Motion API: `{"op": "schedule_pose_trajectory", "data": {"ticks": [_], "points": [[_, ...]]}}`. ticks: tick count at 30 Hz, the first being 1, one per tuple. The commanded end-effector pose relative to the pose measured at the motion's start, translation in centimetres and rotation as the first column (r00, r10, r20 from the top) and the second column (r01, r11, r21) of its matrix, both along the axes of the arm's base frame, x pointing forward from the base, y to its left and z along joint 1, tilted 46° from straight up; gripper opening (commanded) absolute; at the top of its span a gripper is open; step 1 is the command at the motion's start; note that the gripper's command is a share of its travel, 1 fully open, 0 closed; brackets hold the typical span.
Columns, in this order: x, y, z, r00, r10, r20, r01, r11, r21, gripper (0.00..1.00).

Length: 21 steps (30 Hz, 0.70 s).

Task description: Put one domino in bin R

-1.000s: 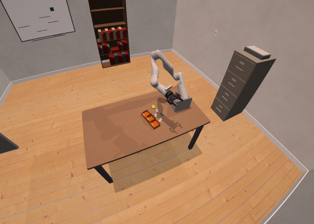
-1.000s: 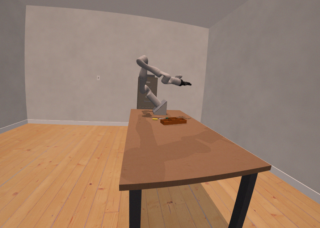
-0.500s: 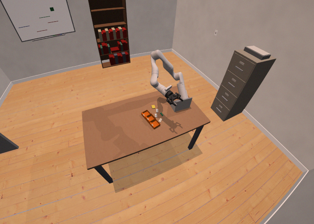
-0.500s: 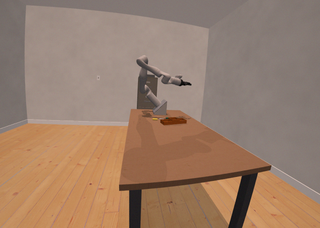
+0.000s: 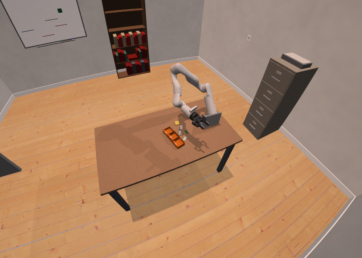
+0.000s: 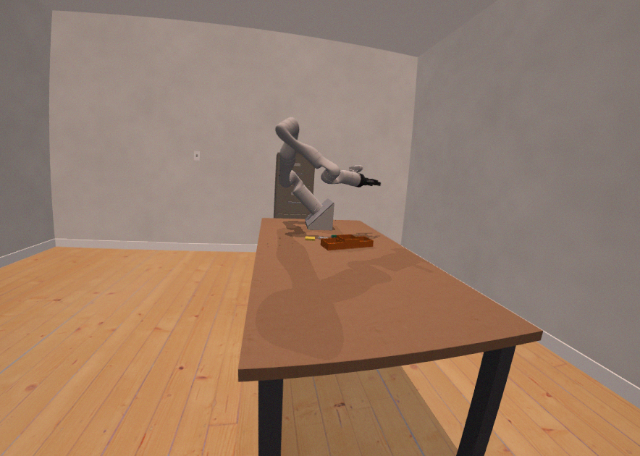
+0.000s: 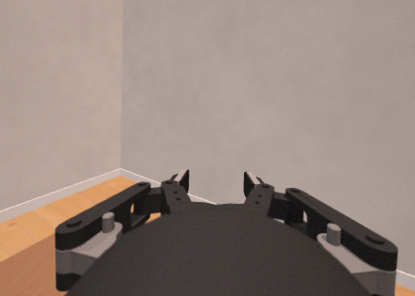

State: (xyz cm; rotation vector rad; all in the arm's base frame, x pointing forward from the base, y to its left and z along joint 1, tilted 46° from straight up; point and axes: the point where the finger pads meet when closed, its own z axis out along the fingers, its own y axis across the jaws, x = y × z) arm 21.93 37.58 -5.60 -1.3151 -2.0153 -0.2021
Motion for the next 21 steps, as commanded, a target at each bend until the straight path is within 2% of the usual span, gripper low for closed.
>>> {"op": "schedule_pose_trajectory", "data": {"ticks": [1,4,9,12,13,16,17,21], "points": [[0.2,-2.4,-2.5,0.999,-0.026,-0.025,0.025,1.000,-0.019,0.09],[0.3,-3.0,-3.0,0.999,-0.026,-0.025,0.025,1.000,-0.019,0.09],[0.7,-5.9,-6.0,0.999,-0.026,-0.025,0.025,1.000,-0.019,0.09],[0.7,-5.9,-6.0,0.999,-0.026,-0.025,0.025,1.000,-0.019,0.09],[1.0,-6.4,-5.4,1.000,0.018,-0.015,-0.019,0.999,-0.040,0.09],[-1.1,-6.6,-4.2,0.986,0.161,-0.036,-0.162,0.986,-0.027,0.09],[-1.8,-6.7,-3.8,0.986,0.161,-0.036,-0.162,0.986,-0.027,0.09],[-2.4,-7.1,-3.3,0.977,0.210,-0.040,-0.211,0.977,-0.032,0.09]]}}
